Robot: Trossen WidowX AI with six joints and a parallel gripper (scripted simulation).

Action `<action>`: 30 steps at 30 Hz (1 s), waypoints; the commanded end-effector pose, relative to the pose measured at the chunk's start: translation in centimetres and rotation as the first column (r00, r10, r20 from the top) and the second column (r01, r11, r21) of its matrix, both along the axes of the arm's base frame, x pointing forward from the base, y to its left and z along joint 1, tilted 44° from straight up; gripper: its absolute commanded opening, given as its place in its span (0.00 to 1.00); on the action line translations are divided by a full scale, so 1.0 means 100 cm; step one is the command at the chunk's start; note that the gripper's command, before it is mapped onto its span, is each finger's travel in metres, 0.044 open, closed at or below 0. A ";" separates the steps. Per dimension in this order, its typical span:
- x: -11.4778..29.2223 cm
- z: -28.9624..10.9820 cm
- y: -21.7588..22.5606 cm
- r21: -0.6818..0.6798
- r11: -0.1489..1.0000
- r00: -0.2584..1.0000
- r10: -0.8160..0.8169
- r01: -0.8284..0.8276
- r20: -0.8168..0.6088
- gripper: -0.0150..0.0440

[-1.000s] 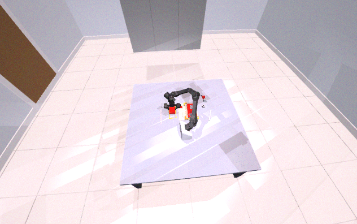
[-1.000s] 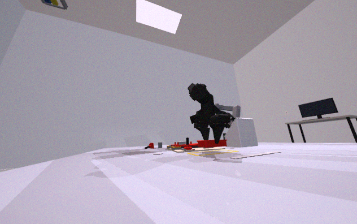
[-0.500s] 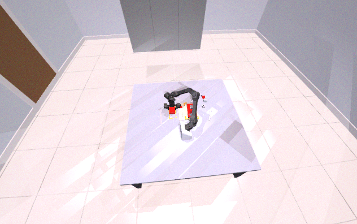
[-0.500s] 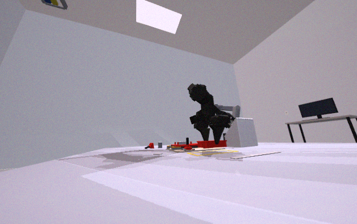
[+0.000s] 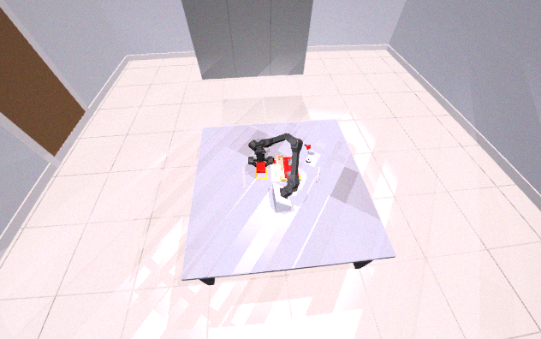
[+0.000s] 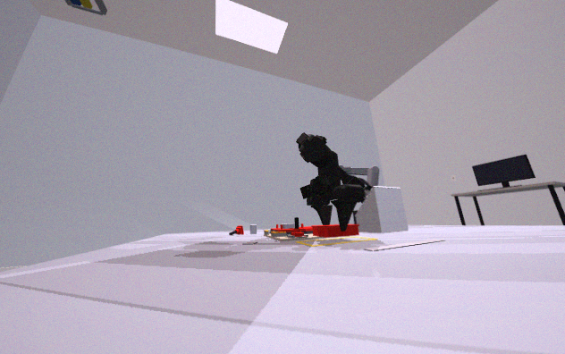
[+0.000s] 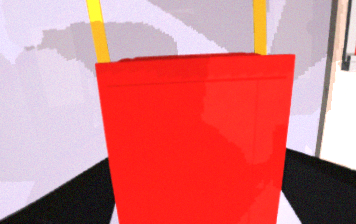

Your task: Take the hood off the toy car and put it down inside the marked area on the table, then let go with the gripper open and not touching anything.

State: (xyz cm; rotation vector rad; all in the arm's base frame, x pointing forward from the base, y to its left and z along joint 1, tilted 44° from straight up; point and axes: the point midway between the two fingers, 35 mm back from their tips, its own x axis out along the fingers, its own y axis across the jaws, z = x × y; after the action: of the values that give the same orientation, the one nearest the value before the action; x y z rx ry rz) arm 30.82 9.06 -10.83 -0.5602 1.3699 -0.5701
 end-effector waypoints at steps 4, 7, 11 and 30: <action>-0.002 -0.005 -0.005 -0.010 1.000 1.000 0.000 0.000 -0.009 0.25; -0.001 -0.006 -0.006 -0.010 1.000 1.000 0.000 0.000 -0.009 0.25; -0.001 -0.008 -0.008 -0.010 1.000 1.000 0.000 0.000 -0.009 0.25; -0.001 -0.009 -0.010 -0.010 1.000 1.000 0.000 0.000 -0.009 0.25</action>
State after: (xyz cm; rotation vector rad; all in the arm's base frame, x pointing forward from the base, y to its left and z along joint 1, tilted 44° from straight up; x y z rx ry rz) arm 30.80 8.27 -11.60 -0.5633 1.3735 -0.5730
